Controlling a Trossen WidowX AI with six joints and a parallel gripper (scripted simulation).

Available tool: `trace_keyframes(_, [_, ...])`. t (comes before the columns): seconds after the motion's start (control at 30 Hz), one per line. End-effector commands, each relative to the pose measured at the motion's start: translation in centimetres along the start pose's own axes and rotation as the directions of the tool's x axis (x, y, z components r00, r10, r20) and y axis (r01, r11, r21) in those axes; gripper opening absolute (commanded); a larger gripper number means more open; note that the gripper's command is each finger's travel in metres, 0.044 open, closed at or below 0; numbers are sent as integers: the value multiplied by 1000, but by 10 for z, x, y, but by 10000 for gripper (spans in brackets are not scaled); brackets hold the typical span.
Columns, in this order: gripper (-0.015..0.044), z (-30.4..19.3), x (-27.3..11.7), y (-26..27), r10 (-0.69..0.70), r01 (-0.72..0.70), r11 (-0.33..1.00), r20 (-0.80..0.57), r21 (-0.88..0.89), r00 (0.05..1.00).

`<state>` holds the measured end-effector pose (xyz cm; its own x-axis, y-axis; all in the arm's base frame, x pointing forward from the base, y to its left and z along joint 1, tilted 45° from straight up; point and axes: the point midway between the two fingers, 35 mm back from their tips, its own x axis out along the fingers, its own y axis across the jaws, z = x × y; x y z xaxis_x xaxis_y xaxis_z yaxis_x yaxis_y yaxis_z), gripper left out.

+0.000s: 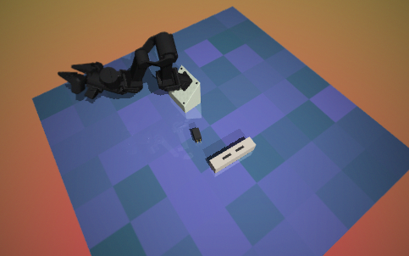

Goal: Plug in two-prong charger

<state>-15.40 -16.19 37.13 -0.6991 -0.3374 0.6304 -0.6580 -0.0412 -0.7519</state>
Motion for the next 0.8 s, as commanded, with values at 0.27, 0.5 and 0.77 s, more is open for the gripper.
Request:
trace_keyframes(0.27, [440, 17, 3, -2, 22, -26, 997, 51, 71, 998])
trace_keyframes(0.5, [440, 40, 1, -4, 40, -62, 985, 139, 160, 989])
trace_keyframes(0.77, [440, 74, -7, -8, 58, -135, 951, 269, 277, 961])
